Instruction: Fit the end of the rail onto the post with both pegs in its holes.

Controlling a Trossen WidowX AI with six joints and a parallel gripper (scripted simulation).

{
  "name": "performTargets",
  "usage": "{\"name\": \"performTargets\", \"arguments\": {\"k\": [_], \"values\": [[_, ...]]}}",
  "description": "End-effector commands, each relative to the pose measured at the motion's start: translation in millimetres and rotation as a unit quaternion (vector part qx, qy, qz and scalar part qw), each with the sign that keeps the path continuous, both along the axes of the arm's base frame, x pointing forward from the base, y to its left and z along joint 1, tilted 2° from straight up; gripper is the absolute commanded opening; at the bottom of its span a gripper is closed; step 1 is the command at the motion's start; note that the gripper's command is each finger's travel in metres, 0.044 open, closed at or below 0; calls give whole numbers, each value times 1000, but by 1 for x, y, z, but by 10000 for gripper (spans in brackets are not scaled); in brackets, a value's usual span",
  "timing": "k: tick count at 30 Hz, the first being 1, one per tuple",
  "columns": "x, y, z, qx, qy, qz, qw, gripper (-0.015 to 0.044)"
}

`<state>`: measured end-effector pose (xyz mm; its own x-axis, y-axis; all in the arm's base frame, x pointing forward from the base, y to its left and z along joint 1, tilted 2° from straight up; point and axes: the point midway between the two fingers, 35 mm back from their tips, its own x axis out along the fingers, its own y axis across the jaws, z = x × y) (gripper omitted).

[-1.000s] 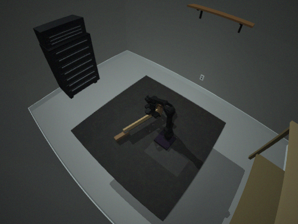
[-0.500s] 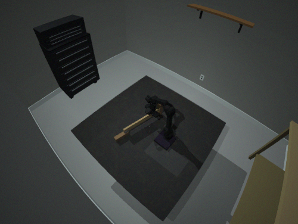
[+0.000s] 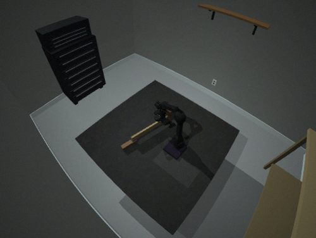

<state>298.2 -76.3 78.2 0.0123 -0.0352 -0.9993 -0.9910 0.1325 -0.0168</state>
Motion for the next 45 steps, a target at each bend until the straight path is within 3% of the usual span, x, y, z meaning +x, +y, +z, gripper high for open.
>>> {"name": "performTargets", "arguments": {"k": [1,5,22,28,33,45], "values": [[0,-3,1,-1,0,1,1000,0],[0,-4,1,-1,0,1,1000,0],[0,-1,0,0,0,0,1000,440],[0,0,2,0,0,0,1000,440],[4,30,29,0,0,1,1000,440],[4,30,29,0,0,1,1000,440]]}}
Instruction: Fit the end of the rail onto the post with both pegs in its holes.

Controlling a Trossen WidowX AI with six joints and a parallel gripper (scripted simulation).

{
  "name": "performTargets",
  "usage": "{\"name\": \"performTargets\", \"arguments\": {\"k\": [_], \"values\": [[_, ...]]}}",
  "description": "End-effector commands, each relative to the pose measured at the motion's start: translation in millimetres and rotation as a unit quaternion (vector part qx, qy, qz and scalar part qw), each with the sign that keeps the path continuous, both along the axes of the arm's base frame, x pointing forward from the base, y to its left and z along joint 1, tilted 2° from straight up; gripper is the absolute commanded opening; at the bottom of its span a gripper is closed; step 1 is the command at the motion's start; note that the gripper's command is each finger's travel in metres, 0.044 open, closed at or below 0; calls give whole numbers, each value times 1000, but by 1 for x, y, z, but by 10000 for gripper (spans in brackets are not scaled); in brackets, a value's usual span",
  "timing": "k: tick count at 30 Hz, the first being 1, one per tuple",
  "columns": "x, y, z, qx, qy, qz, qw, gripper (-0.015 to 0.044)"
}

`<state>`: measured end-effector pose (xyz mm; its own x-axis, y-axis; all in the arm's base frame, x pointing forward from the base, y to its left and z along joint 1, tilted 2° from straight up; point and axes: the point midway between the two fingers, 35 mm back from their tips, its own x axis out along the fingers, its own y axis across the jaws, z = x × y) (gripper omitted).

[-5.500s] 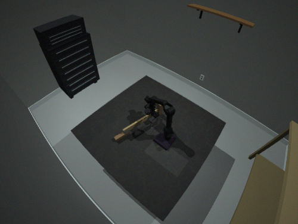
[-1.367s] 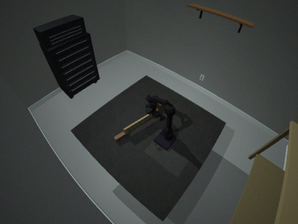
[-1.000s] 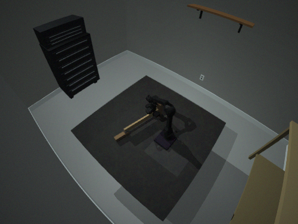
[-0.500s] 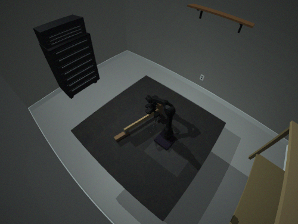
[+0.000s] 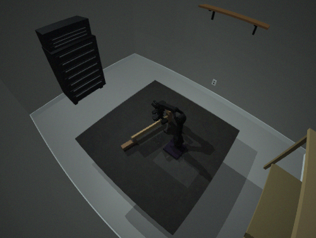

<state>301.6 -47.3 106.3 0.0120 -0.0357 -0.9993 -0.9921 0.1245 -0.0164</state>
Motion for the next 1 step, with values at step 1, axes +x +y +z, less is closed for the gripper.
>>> {"name": "performTargets", "arguments": {"k": [1], "values": [[0,1,1,1,-1,-3,1000,440]]}}
